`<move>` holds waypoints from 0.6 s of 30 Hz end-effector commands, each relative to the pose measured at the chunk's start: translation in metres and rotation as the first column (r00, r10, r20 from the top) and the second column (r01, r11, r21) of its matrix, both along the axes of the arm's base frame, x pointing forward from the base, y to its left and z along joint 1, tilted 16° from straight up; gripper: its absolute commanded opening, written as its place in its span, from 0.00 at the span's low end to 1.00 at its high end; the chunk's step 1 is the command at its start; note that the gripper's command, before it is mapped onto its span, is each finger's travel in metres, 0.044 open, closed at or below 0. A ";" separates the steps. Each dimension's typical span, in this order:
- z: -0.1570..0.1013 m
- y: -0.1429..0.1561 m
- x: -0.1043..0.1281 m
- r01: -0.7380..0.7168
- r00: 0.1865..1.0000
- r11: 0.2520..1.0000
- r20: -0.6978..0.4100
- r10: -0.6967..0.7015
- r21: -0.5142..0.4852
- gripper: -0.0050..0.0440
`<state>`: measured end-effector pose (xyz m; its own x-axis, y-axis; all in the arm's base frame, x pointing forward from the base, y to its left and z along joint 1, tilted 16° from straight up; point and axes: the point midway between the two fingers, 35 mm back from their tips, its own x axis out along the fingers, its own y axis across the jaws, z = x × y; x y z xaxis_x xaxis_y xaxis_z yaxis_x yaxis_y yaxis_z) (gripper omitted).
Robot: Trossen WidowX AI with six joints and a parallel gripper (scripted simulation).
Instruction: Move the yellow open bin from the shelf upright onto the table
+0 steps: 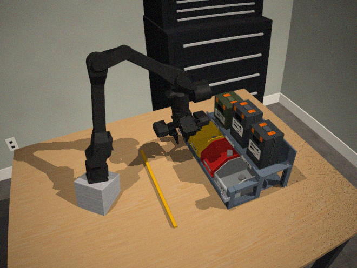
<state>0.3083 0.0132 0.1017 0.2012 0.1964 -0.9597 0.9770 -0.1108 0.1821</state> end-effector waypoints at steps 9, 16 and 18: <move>0.018 0.021 0.042 -0.006 1.000 1.000 0.025 0.006 0.000 0.41; 0.020 0.021 0.041 -0.009 0.999 1.000 0.035 0.009 0.001 0.97; 0.020 0.021 0.041 -0.009 0.999 1.000 0.035 0.009 0.001 0.97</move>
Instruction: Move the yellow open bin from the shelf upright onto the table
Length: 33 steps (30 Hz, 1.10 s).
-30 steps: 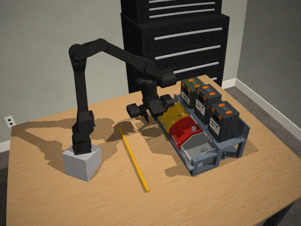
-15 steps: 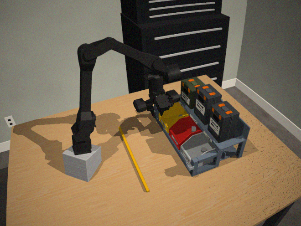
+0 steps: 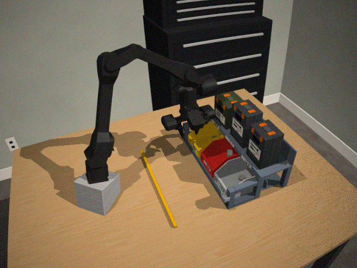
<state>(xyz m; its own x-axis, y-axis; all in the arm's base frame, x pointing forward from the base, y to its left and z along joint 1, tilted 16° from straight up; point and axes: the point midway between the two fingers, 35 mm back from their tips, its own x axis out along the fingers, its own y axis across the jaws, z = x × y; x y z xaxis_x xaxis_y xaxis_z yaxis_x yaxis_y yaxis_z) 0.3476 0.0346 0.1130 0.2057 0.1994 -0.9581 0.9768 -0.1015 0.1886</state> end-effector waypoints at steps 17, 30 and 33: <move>-0.014 0.003 0.029 0.034 0.987 0.999 0.159 -0.033 -0.004 0.97; -0.020 0.003 0.036 0.042 0.981 0.999 0.191 -0.041 -0.005 0.97; -0.018 0.003 0.035 0.041 0.980 0.999 0.194 -0.039 -0.004 0.97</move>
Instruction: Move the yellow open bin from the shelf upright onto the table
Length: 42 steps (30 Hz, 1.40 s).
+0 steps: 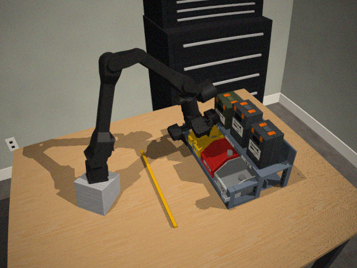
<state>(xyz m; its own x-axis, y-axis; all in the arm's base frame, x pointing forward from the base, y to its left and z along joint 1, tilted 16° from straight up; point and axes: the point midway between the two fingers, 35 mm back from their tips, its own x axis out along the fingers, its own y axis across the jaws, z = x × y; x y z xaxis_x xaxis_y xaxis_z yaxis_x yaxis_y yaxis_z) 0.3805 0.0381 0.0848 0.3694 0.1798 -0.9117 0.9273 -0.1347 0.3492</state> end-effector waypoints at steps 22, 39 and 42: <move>0.013 -0.001 -0.003 0.004 1.000 1.000 0.026 -0.004 0.001 0.97; 0.014 -0.001 -0.005 0.004 1.000 1.000 0.026 -0.004 0.001 0.97; 0.014 -0.001 -0.005 0.004 1.000 1.000 0.026 -0.004 0.001 0.97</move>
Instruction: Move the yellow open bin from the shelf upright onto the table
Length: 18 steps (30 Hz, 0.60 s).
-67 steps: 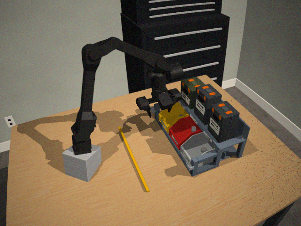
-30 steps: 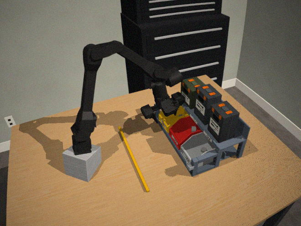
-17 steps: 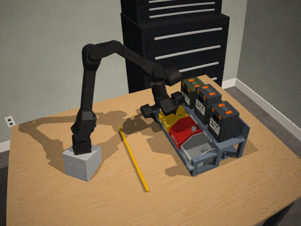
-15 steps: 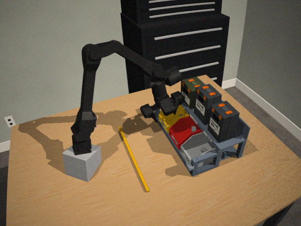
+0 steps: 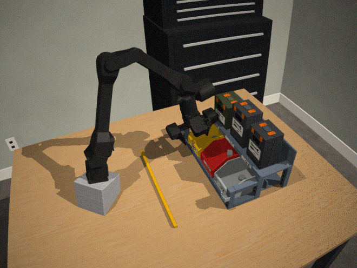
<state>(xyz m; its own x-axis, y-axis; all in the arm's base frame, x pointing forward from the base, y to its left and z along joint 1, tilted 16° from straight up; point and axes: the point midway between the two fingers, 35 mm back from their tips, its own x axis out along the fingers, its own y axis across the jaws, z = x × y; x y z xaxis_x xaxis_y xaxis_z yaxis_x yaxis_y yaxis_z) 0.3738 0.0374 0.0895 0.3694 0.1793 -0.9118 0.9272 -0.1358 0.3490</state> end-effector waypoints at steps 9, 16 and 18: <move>0.010 0.000 0.002 0.002 1.000 1.000 0.027 -0.002 0.001 0.97; 0.011 0.000 0.001 0.003 1.000 1.000 0.026 -0.003 0.001 0.97; 0.011 0.000 0.001 0.003 1.000 1.000 0.026 -0.003 0.001 0.97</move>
<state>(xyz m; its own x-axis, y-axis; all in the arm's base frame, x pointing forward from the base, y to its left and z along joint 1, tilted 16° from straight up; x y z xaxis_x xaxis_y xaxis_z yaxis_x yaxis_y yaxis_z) 0.3727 0.0373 0.0902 0.3690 0.1792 -0.9120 0.9274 -0.1361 0.3485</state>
